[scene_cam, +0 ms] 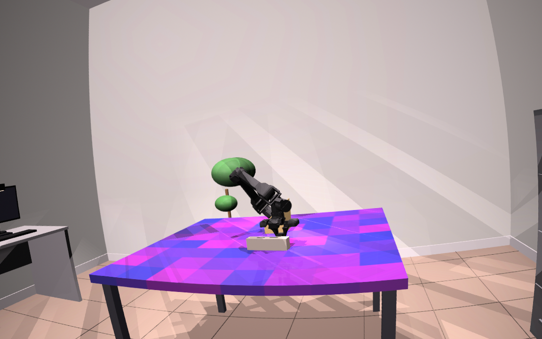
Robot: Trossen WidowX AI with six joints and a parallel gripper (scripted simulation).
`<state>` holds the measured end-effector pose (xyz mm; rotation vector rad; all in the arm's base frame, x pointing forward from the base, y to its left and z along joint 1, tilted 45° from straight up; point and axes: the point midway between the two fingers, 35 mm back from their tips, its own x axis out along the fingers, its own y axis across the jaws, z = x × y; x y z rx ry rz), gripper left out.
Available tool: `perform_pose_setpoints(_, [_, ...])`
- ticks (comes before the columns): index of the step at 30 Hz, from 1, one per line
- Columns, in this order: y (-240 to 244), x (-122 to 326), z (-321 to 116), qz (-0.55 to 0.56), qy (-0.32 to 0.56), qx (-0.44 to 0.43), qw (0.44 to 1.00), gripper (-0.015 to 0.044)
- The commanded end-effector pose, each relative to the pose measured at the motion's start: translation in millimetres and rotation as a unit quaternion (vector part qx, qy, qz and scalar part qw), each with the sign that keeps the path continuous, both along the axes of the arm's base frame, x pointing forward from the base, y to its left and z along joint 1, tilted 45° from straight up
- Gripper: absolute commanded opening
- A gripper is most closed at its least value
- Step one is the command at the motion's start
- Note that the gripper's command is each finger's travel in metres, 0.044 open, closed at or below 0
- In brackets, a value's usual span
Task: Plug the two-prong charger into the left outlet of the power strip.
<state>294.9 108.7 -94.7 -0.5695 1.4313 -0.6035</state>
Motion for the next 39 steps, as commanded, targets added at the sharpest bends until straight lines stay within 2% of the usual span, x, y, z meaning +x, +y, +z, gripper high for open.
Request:
perform_pose_setpoints(1, [0.6,6.5,0.6,0.003,0.0,-0.001,1.0,0.0])
perform_pose_setpoints(39, [0.3,25.3,0.7,0.005,0.001,-0.002,1.0,0.0])
